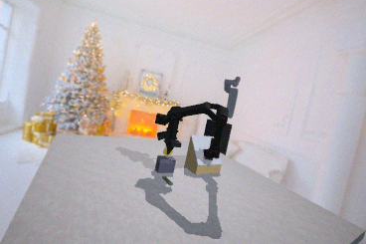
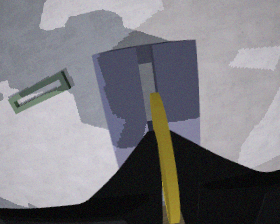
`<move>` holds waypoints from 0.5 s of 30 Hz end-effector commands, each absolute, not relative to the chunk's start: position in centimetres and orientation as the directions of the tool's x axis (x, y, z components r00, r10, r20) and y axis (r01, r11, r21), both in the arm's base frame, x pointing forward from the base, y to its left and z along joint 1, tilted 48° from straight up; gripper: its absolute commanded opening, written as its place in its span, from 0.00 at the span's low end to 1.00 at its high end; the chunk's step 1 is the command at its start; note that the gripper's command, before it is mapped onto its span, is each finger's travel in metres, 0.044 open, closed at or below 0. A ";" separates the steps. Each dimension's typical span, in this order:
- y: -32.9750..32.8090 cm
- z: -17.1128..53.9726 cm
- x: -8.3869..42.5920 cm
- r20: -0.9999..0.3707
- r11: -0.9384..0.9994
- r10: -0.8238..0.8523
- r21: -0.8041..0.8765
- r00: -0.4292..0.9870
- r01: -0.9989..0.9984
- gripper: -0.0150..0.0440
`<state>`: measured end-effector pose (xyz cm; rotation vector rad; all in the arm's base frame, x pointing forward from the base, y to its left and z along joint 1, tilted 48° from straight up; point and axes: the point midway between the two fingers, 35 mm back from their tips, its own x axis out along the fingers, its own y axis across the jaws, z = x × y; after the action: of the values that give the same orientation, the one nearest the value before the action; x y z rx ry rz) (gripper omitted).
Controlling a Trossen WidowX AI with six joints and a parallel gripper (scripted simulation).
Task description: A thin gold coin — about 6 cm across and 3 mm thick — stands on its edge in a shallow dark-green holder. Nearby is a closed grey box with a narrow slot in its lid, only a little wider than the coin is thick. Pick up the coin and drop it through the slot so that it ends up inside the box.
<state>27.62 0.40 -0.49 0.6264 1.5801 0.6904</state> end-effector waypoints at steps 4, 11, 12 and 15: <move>0.7 -0.8 27.6 -0.668 0.673 0.736 0.740 -0.110 0.011 0.25; 1.1 -1.1 27.5 -0.668 0.673 0.736 0.740 -0.110 0.011 0.25; 1.1 -1.1 27.5 -0.668 0.673 0.736 0.740 -0.110 0.011 0.25; 1.0 -1.1 27.5 -0.669 0.674 0.734 0.738 -0.114 0.008 0.34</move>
<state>27.47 1.09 -1.10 0.6282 1.5815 0.6902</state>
